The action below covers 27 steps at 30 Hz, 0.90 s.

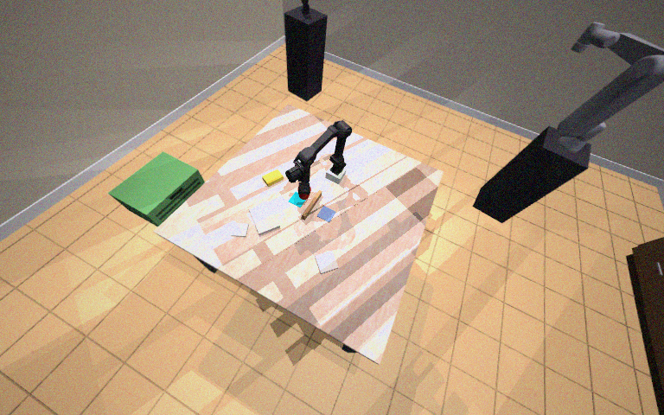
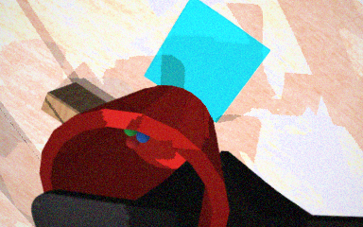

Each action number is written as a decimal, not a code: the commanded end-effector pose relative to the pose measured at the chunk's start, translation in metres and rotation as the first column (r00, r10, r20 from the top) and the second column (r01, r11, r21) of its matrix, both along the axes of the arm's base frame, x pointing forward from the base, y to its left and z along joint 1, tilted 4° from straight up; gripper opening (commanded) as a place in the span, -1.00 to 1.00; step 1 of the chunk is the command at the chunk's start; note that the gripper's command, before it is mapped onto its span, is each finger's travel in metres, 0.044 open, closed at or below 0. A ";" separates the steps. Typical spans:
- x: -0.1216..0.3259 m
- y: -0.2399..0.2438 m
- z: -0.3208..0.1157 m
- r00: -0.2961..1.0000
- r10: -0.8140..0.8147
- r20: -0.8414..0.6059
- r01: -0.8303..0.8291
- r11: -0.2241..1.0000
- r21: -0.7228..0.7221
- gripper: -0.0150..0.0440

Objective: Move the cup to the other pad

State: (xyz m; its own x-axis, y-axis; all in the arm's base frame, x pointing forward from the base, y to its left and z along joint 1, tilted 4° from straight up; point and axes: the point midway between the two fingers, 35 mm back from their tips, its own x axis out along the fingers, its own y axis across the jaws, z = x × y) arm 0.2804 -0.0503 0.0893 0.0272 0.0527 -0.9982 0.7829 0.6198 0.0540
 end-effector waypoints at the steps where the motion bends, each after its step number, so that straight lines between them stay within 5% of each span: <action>1: 0.000 -0.009 -0.002 1.000 0.000 -0.009 0.000 1.000 0.003 -0.49; 27: 0.003 -0.042 -0.016 1.000 0.000 -0.009 0.000 1.000 0.000 -0.49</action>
